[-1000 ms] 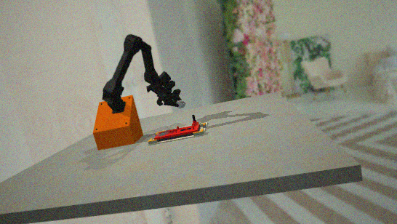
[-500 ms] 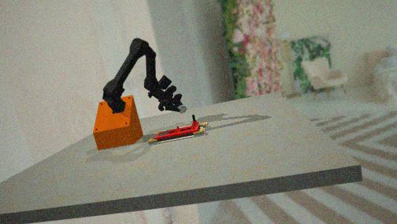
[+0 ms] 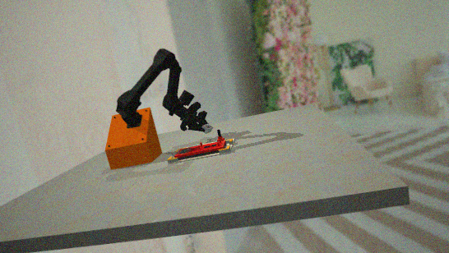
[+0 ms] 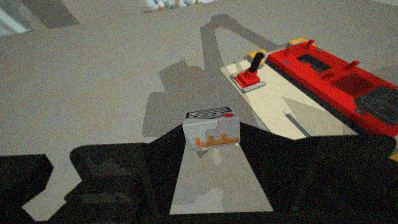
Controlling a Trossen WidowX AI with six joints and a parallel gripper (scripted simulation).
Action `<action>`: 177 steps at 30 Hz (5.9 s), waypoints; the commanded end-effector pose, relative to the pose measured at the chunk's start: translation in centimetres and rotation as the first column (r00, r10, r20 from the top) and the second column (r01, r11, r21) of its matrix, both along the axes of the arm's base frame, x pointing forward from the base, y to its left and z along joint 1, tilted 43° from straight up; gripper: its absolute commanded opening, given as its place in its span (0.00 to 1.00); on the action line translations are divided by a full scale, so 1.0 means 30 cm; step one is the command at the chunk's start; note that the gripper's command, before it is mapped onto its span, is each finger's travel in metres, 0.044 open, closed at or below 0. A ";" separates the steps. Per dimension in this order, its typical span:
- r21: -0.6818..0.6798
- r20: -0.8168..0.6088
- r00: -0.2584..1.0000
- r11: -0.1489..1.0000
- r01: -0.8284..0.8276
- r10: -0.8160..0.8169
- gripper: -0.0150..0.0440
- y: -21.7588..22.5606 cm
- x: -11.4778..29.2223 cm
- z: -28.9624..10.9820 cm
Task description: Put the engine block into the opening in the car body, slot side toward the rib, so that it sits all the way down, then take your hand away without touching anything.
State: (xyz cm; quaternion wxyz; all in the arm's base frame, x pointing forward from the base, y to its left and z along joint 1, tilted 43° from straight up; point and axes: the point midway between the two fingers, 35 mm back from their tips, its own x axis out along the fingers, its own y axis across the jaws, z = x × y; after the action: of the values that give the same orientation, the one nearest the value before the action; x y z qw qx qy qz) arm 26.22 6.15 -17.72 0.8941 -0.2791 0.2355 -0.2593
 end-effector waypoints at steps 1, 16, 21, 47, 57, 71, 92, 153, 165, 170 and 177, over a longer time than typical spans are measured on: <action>-0.002 -0.005 1.000 1.000 -0.002 0.002 0.25 -0.019 -0.001 -0.021; -0.004 -0.005 1.000 1.000 -0.002 0.002 0.25 -0.082 0.003 -0.088; -0.009 -0.012 1.000 1.000 -0.001 0.001 0.25 -0.090 0.005 -0.095; -0.004 -0.004 1.000 1.000 -0.001 0.001 1.00 -0.071 -0.004 -0.080; 0.001 -0.007 1.000 1.000 -0.002 0.002 1.00 0.013 -0.095 -0.038; -0.004 -0.021 1.000 1.000 -0.002 0.002 1.00 0.004 -0.100 -0.047; 0.105 -0.006 0.998 0.992 0.066 -0.066 1.00 0.012 -0.085 -0.062; 0.843 -0.121 0.194 0.003 0.539 -0.974 1.00 0.037 0.031 0.065; 0.843 -0.120 0.194 0.003 0.538 -0.974 1.00 0.000 0.033 0.025; 0.843 -0.120 0.194 0.004 0.538 -0.974 1.00 -0.017 0.035 0.006; 0.843 -0.119 0.194 0.004 0.538 -0.974 1.00 -0.043 0.037 -0.021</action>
State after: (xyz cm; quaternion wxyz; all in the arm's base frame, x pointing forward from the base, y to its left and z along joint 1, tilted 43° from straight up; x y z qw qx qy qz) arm 27.39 5.37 -17.89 0.6121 0.3897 0.1826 -0.6634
